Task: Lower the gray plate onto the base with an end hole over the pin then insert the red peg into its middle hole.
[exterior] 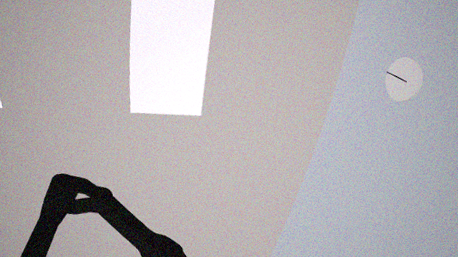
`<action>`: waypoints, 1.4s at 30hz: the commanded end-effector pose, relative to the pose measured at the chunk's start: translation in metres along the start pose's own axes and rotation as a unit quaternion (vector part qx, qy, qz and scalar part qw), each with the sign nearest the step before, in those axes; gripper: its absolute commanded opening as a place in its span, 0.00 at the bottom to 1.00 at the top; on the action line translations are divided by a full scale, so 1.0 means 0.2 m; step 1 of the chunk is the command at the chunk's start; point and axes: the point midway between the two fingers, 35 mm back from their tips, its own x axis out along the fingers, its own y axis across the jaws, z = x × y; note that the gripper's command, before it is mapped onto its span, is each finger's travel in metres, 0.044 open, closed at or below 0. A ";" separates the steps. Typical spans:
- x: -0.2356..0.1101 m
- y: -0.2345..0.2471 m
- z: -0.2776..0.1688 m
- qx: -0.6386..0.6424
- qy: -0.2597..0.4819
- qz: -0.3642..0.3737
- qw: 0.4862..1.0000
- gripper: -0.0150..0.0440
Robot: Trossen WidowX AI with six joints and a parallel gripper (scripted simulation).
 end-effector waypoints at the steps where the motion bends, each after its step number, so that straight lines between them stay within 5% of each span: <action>1: 0.06 -0.02 -0.01 0.000 -0.001 -0.006 1.000 1.00; 42: 0.39 -0.03 -0.02 0.000 -0.001 -0.006 1.000 1.00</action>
